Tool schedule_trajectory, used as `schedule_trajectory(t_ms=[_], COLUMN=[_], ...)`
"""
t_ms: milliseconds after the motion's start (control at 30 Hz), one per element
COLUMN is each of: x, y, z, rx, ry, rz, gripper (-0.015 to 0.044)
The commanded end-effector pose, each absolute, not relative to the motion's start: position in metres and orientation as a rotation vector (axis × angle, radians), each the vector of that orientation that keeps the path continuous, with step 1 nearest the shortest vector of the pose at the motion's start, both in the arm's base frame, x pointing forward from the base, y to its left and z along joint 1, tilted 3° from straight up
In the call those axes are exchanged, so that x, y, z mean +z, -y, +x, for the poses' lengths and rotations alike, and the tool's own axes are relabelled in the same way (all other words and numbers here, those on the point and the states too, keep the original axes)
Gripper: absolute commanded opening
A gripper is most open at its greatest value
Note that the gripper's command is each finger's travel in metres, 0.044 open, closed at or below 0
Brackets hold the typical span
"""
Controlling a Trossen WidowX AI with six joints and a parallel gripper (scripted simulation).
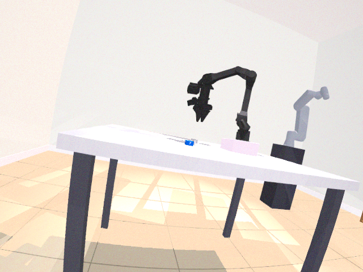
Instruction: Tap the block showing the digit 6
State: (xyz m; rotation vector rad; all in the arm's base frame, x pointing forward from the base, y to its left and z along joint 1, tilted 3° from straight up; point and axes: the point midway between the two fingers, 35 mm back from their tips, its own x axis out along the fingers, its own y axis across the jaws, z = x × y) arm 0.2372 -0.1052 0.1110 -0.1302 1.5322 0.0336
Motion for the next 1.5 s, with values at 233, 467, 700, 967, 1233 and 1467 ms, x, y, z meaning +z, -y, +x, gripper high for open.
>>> schedule_trajectory(t_ms=[233,467,700,967,1233,1467], x=[0.113,0.113,0.111,0.110,0.110,0.110], y=[0.106,0.106,0.047,0.005,0.005,0.005], z=[0.238,0.238,0.267,0.277,0.277,0.277], rx=[0.027,0.027,0.032,0.034,0.034,0.034], ry=[-1.520,-1.520,-1.518,-1.516,-1.516,-1.516], rz=[-0.118,-0.118,-0.113,-0.110,-0.110,-0.110], gripper=[0.0400,0.0400,0.0400,0.0400,0.0400,0.0400])
